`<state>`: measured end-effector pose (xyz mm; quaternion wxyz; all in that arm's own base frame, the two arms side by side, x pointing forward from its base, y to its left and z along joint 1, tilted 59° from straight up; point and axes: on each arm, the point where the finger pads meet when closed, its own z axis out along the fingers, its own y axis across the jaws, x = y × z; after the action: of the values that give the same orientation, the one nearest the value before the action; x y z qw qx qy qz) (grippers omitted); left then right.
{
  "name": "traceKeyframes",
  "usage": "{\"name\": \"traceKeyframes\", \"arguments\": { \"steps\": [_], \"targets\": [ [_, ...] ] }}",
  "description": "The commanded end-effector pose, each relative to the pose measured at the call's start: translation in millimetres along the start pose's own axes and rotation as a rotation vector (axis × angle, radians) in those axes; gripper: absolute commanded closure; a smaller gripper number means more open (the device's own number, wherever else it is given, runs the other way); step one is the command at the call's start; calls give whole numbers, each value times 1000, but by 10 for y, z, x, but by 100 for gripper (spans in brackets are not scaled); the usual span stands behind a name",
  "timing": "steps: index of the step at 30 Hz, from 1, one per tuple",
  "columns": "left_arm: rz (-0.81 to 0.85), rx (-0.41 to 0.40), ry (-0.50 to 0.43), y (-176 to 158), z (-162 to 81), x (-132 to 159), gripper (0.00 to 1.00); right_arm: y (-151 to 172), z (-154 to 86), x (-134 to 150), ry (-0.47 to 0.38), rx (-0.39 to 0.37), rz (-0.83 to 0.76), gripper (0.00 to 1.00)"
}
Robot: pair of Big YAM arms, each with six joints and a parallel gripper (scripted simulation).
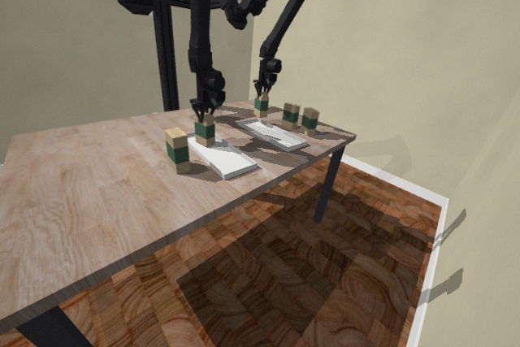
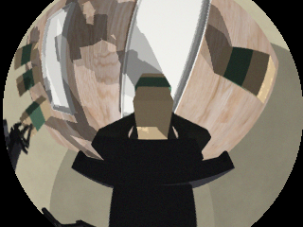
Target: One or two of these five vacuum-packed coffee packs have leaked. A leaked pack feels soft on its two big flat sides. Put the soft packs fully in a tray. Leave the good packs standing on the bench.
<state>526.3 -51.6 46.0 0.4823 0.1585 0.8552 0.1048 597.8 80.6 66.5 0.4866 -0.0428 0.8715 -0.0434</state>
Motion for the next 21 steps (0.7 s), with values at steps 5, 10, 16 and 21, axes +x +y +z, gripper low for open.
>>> {"name": "traceKeyframes", "arguments": {
  "steps": [5,10,16,21],
  "targets": [
    [-14,10,25,-283,29,-9,75,-2,-30,-1,-3,-1,-2,75],
    [-13,9,24,-470,28,-88,75,-35,-42,-107,-25,2,-1,75],
    [-21,-8,48,-477,23,-5,75,-2,-23,-1,-3,-1,-2,75],
    [-12,-1,14,-508,-17,-143,75,-2,-23,-1,-3,-1,-2,75]
  ]
}}
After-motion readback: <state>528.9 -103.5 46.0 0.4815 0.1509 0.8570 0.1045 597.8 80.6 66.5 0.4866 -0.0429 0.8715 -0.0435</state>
